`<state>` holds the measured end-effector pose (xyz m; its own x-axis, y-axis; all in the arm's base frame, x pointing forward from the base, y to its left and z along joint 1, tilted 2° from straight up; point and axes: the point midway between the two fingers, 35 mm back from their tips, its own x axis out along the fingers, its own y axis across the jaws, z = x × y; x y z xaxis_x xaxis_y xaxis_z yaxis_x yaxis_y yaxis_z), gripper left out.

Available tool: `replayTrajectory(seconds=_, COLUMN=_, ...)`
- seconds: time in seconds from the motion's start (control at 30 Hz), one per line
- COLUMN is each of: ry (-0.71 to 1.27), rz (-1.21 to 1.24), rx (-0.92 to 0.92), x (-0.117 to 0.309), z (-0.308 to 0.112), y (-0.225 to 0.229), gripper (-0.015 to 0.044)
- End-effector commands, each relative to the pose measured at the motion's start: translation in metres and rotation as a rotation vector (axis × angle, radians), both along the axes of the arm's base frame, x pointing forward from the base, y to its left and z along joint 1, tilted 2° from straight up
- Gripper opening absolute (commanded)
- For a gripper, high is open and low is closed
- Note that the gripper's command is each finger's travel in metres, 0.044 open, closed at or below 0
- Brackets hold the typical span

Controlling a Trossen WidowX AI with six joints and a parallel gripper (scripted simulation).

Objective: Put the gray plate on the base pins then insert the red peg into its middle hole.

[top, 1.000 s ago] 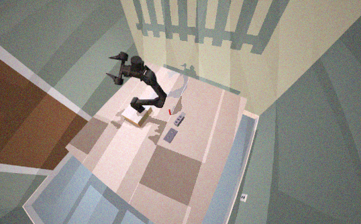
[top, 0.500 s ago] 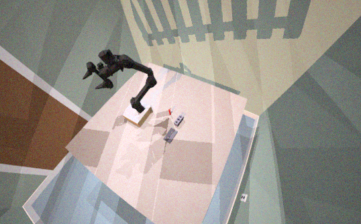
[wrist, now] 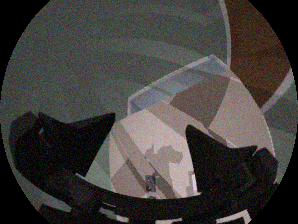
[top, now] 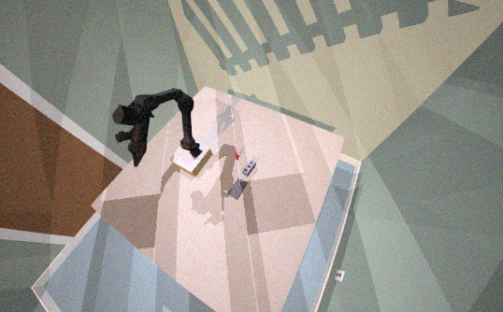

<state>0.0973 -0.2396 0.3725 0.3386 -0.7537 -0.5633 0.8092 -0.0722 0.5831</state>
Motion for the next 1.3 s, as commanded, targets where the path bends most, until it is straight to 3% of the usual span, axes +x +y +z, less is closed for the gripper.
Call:
replayTrajectory(seconds=0.0, ry=0.179, rz=0.276, rx=0.009, x=0.047, z=-0.023, y=0.003, gripper=0.044)
replayTrajectory(seconds=0.3, ry=0.597, rz=1.041, rx=-0.09, x=0.164, z=-0.084, y=0.061, gripper=0.044)
replayTrajectory(seconds=0.6, ry=0.976, rz=1.869, rx=-0.342, x=0.247, z=-0.157, y=0.177, gripper=0.044)
replayTrajectory(seconds=0.77, ry=1.133, rz=2.356, rx=-0.55, x=0.258, z=-0.199, y=0.261, gripper=0.044)
replayTrajectory(seconds=1.03, ry=1.322, rz=3.077, rx=-0.983, x=0.238, z=-0.27, y=0.39, gripper=0.044)
replayTrajectory(seconds=1.27, ry=1.334, rz=3.136, rx=-1.026, x=0.234, z=-0.279, y=0.401, gripper=0.044)
